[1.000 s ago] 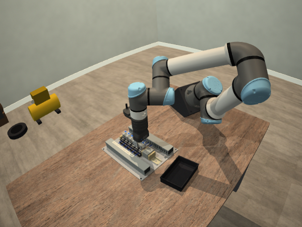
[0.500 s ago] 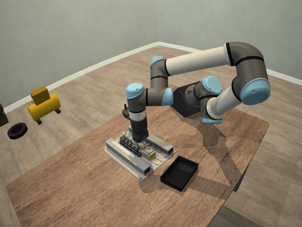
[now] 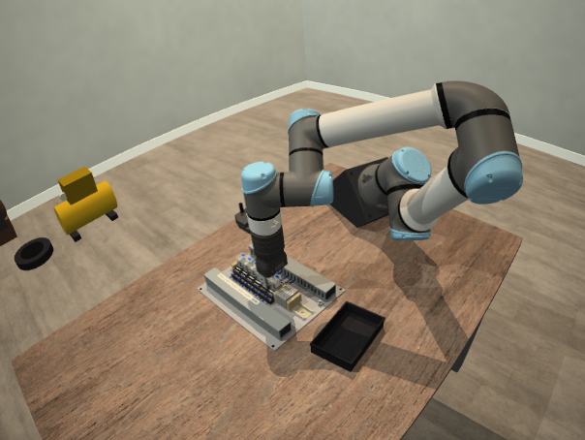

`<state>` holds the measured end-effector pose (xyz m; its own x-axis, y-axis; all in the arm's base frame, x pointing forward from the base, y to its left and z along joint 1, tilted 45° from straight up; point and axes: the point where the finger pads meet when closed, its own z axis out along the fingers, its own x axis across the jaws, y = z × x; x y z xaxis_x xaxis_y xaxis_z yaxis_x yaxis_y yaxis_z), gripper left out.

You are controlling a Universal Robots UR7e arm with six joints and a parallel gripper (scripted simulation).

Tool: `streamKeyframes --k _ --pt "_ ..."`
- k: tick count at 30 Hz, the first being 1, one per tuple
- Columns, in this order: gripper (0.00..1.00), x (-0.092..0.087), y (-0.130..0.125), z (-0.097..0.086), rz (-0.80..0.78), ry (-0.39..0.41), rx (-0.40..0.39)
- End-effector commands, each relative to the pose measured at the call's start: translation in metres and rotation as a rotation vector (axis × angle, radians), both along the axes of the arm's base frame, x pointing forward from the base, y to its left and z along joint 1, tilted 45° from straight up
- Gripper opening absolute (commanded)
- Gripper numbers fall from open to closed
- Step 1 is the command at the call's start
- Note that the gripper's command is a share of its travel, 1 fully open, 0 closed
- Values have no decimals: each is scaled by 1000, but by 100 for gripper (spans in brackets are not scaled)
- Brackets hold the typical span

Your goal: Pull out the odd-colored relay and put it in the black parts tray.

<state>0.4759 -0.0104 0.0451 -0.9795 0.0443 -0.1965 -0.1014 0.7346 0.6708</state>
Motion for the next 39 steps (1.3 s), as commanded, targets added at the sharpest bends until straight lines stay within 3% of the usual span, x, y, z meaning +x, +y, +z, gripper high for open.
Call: streamKeyframes --k 1,39 --pt "0 0 0 0 3 3 -1" --pt "0 0 -1 0 -14 -15 1"
